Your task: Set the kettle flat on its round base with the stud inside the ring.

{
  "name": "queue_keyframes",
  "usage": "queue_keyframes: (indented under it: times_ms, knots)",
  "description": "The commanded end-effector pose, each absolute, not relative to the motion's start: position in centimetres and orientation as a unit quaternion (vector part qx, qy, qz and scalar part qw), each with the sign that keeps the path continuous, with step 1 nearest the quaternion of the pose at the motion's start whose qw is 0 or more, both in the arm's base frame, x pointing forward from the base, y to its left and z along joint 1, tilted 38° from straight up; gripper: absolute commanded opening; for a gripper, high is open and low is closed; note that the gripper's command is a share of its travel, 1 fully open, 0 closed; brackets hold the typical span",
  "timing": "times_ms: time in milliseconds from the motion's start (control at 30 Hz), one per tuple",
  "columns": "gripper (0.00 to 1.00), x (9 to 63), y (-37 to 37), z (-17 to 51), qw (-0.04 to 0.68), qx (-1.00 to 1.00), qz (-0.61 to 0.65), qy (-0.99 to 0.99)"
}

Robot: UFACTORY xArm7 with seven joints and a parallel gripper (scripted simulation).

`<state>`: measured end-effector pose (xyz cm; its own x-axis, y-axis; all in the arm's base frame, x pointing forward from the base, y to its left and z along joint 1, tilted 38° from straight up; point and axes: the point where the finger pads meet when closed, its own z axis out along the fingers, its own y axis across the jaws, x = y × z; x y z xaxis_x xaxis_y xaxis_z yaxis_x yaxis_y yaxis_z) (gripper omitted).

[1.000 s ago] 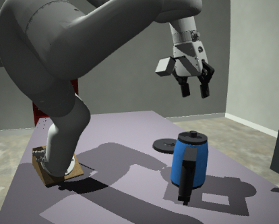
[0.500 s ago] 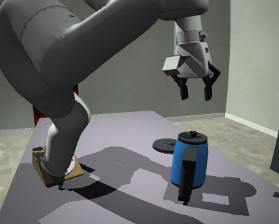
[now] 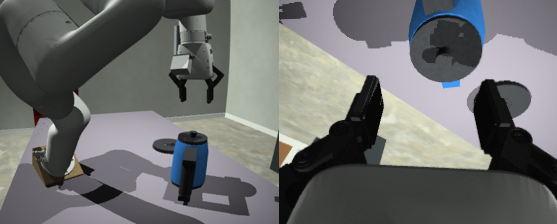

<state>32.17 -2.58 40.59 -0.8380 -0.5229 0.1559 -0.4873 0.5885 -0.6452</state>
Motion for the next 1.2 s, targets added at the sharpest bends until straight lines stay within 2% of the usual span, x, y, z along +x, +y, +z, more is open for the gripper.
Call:
queue_keyframes:
  times_ms: [0, 1167]
  knots:
    - [0.81, 31.9, -2.8, 40.8, 0.016, -0.300, -0.351, 0.887]
    - [0.81, 30.5, -4.3, 41.2, -0.038, -0.382, -0.326, 0.864]
